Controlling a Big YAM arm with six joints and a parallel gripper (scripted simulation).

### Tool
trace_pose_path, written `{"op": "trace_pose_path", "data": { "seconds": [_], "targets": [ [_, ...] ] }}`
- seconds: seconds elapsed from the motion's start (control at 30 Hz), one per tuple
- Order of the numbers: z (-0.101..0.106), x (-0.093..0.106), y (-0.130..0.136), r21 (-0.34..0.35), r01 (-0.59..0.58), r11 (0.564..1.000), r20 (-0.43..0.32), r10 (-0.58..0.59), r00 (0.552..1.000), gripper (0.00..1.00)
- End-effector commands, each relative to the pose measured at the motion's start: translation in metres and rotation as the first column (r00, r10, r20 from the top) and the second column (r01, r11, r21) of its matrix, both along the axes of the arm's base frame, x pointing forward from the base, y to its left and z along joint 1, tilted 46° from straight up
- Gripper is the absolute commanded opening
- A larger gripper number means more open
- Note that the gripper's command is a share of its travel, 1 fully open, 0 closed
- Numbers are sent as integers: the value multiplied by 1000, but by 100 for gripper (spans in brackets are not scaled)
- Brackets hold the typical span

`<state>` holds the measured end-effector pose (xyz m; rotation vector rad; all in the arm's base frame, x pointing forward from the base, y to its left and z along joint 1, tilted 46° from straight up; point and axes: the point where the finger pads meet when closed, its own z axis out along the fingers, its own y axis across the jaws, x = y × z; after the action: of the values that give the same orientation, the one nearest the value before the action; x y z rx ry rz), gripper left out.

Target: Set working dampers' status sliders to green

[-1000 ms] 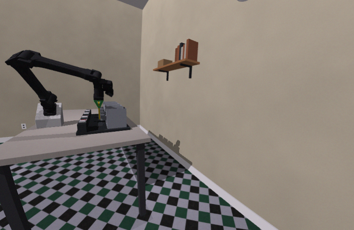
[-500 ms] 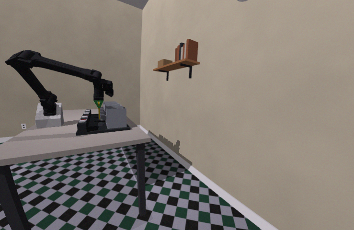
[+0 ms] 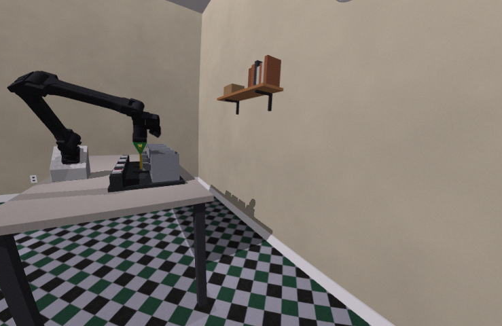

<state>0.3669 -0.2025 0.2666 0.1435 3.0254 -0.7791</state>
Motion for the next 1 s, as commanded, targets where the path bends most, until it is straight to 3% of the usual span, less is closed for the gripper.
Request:
{"op": "trace_pose_path", "data": {
  "seconds": [0.0, 0.23, 0.7, 0.97],
  "targets": [
    [15, 7, -6, -1, 7, 1000, 19, -7, 1000, 25],
    [15, 9, -3, -2, -1, 1000, 19, 1, 1000, 36],
    [16, 9, 0, -2, -3, 1000, 22, 3, 1000, 36],
    [35, 9, 12, -10, -9, 1000, 47, 10, 999, 36]
  ]
}}
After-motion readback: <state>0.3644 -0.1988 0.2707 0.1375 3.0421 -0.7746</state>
